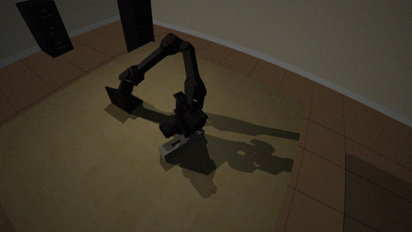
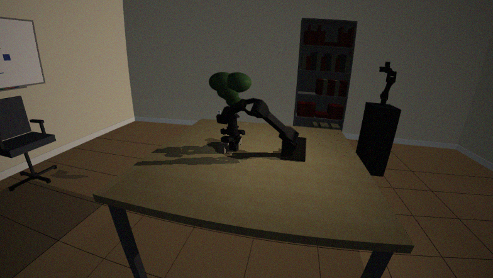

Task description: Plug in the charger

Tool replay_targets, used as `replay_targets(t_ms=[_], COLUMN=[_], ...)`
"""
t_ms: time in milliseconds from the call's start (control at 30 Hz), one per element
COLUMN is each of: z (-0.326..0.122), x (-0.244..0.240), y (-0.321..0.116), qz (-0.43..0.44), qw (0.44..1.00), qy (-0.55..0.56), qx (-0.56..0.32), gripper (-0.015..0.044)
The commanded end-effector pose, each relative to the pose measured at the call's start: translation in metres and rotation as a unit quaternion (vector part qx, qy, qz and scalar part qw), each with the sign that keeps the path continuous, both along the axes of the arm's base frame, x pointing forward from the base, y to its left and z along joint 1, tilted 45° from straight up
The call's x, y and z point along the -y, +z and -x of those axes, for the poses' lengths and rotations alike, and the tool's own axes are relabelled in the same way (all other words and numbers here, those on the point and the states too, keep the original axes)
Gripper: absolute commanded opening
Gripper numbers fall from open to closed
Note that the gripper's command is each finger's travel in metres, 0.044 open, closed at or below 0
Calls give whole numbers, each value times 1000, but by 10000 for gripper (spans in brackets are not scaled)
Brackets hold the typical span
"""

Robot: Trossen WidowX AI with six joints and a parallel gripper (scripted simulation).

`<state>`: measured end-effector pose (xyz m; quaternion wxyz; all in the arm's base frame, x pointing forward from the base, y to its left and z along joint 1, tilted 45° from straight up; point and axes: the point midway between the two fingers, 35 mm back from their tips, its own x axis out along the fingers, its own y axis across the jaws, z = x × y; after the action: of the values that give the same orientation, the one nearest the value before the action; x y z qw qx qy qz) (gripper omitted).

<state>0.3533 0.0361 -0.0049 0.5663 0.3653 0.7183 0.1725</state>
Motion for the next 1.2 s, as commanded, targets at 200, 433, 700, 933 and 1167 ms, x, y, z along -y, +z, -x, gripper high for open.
replay_targets(t_ms=[200, 433, 700, 933, 1167], z=[-10, -10, -9, -8, -7], x=[2, 1, 1, 0, 0], y=[-2, -2, -2, -2, -2], qz=[1, 1, 1, 1, 1], qw=[1000, 1000, 1000, 1000, 1000], qy=[-1, -1, -1, -1, -1], qx=[12, 12, 12, 12, 12], gripper=[0, 0, 0, 0, 0])
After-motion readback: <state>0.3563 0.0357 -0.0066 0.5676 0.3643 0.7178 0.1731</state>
